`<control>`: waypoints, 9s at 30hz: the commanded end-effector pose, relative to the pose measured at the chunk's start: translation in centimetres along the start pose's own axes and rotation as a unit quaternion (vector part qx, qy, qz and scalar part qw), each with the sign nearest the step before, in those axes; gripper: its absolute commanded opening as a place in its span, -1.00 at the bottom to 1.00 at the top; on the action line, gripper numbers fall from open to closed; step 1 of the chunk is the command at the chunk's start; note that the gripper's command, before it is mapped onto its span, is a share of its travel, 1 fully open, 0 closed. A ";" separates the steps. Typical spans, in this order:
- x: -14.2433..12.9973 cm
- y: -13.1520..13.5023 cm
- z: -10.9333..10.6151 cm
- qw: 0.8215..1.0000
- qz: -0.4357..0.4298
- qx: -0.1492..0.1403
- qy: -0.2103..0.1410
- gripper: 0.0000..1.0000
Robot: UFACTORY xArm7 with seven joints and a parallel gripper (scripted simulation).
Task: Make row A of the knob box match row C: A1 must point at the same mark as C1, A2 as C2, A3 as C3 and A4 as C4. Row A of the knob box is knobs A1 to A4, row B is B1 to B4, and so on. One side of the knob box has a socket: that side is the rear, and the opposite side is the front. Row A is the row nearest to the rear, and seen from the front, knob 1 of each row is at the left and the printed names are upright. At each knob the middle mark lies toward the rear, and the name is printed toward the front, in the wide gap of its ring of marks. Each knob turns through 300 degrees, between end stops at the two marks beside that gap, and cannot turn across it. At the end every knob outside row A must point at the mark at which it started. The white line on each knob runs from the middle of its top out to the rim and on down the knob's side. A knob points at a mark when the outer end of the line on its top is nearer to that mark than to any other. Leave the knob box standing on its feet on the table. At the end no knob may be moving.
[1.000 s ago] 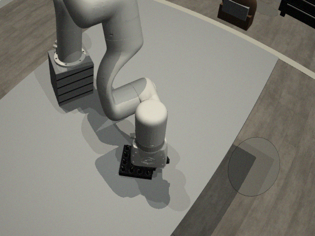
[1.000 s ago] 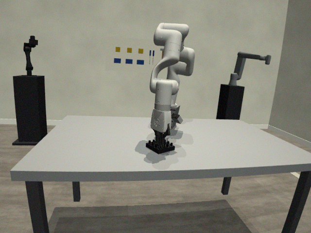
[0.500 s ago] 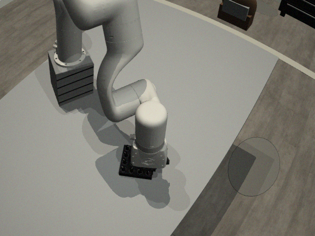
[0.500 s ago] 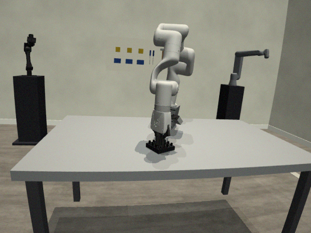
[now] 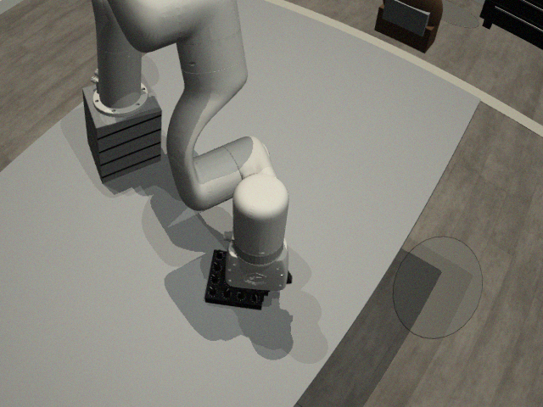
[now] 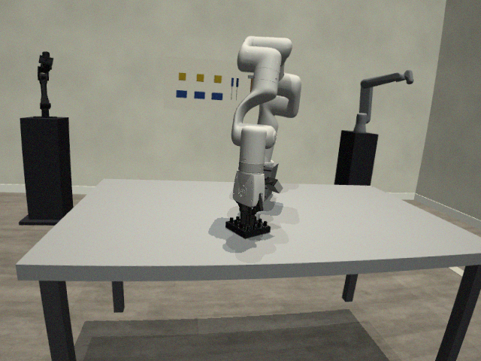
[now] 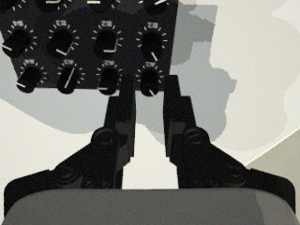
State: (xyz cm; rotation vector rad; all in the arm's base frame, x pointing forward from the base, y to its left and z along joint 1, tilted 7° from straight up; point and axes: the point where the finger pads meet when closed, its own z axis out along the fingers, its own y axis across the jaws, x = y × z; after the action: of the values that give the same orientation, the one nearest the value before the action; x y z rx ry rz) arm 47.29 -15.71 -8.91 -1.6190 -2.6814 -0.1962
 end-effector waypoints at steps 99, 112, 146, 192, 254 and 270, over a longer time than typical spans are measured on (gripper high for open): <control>-0.2 0.1 1.0 1.000 0.000 -0.001 -0.002 -0.84; -0.2 0.1 1.0 1.000 0.000 -0.001 -0.002 -0.84; -0.2 0.1 1.0 0.998 -0.065 -0.001 -0.002 -0.84; -0.1 0.1 1.1 0.858 -0.513 0.000 -0.002 -0.84; -0.1 0.1 1.1 0.737 -0.676 0.000 -0.002 -0.61; -0.1 0.1 0.9 0.737 -0.676 0.000 -0.002 -0.61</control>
State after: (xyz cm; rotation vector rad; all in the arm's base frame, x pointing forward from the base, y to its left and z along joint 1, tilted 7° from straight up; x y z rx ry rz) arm 47.36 -15.58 -10.08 0.6379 -3.1565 -0.1520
